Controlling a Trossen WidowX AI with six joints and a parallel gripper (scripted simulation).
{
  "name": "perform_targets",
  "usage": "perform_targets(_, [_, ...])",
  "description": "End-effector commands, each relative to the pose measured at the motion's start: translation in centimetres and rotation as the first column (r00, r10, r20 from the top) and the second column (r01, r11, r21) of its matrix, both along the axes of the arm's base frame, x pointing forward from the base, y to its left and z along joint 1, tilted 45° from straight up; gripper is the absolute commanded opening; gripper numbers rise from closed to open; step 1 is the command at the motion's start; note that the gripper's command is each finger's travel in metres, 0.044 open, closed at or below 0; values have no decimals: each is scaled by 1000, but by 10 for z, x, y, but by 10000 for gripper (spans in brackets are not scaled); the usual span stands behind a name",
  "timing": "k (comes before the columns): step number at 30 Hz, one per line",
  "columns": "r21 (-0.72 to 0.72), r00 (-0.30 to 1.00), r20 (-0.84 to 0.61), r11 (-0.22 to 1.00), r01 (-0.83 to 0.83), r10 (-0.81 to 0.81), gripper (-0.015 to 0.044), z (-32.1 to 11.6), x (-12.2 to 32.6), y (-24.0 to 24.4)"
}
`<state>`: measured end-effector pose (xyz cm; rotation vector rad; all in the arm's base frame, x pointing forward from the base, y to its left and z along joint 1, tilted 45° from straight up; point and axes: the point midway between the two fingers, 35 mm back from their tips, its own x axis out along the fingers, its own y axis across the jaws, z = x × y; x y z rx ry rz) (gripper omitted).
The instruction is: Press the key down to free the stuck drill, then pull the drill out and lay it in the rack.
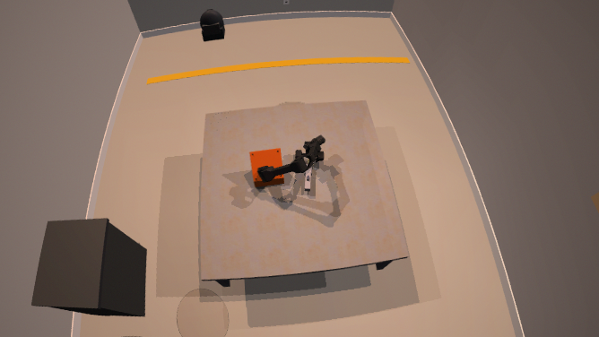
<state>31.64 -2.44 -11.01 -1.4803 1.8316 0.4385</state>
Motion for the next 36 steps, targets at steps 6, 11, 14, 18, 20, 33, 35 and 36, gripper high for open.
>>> perform_targets(6, [0, 1000, 0, 1000, 0, 0, 414, 0, -1, -1])
perform_targets(11, [0, 1000, 0, 1000, 0, 0, 282, 0, -1, -1])
perform_targets(14, [0, 1000, 0, 1000, 0, 0, 204, 0, -1, -1])
perform_targets(18, [0, 1000, 0, 1000, 0, 0, 99, 0, -1, -1])
perform_targets(20, [0, 1000, 0, 1000, 0, 0, 46, 0, -1, -1])
perform_targets(33, [-5, 1000, -7, 1000, -5, 5, 0, 1, -2, 1])
perform_targets(35, [-5, 1000, -7, 1000, -5, 5, 0, 1, -3, 2])
perform_targets(36, [-5, 1000, -7, 1000, -5, 5, 0, 1, -3, 2])
